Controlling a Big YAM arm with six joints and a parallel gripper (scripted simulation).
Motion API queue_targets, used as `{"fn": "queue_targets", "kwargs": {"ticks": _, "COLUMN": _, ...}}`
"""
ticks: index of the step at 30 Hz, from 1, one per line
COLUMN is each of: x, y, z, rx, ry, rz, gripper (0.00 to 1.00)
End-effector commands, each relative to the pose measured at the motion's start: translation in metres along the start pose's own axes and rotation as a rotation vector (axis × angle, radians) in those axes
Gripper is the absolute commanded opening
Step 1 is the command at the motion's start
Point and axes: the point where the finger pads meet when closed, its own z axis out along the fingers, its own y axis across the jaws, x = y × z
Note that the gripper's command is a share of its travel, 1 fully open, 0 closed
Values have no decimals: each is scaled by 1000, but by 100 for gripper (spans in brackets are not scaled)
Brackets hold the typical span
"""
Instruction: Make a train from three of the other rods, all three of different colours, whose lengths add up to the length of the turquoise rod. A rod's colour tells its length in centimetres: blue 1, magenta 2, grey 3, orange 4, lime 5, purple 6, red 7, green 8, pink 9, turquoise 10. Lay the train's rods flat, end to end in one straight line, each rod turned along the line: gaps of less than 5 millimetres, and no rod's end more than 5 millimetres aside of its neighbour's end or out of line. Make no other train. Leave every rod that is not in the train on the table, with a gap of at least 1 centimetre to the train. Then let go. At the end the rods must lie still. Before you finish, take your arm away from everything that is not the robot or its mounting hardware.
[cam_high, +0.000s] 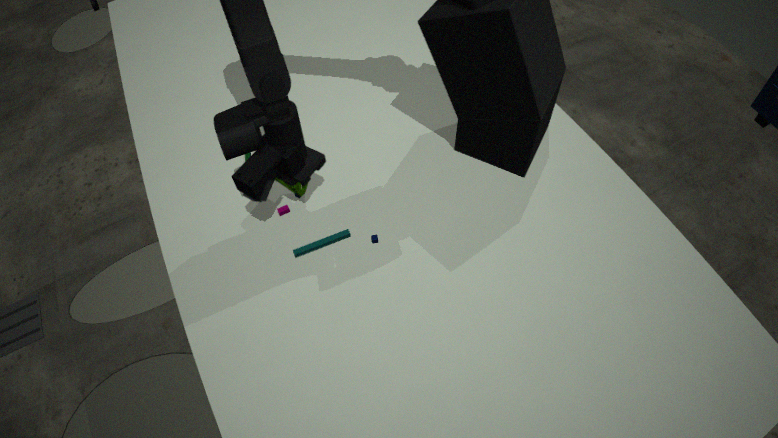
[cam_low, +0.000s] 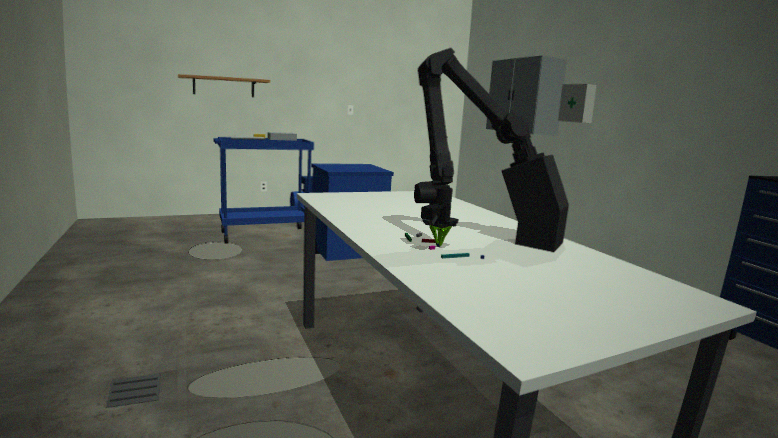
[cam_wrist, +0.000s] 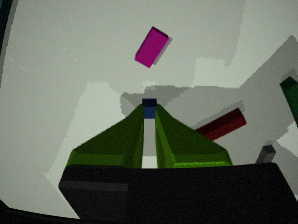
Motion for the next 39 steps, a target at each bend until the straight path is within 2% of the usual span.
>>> {"fn": "queue_targets", "kwargs": {"ticks": 1, "x": -2, "y": -4, "z": 4, "rx": 4, "ry": -9, "rz": 7, "gripper": 4}}
{"fn": "queue_targets", "kwargs": {"ticks": 18, "x": -2, "y": -4, "z": 4, "rx": 5, "ry": -10, "rz": 7, "gripper": 4}}
{"fn": "queue_targets", "kwargs": {"ticks": 20, "x": -8, "y": -8, "z": -7, "rx": 13, "ry": -25, "rz": 12, "gripper": 4}}
{"fn": "queue_targets", "kwargs": {"ticks": 25, "x": -8, "y": -1, "z": -31, "rx": 8, "ry": -20, "rz": 0, "gripper": 4}}
{"fn": "queue_targets", "kwargs": {"ticks": 31, "x": -7, "y": 0, "z": -75, "rx": 8, "ry": -21, "rz": 1, "gripper": 4}}
{"fn": "queue_targets", "kwargs": {"ticks": 33, "x": -7, "y": 0, "z": -75, "rx": 8, "ry": -21, "rz": 1, "gripper": 4}}
{"fn": "queue_targets", "kwargs": {"ticks": 34, "x": -14, "y": -5, "z": -83, "rx": 15, "ry": -32, "rz": 6, "gripper": 4}}
{"fn": "queue_targets", "kwargs": {"ticks": 39, "x": -7, "y": 0, "z": -105, "rx": 8, "ry": -22, "rz": 1, "gripper": 4}}
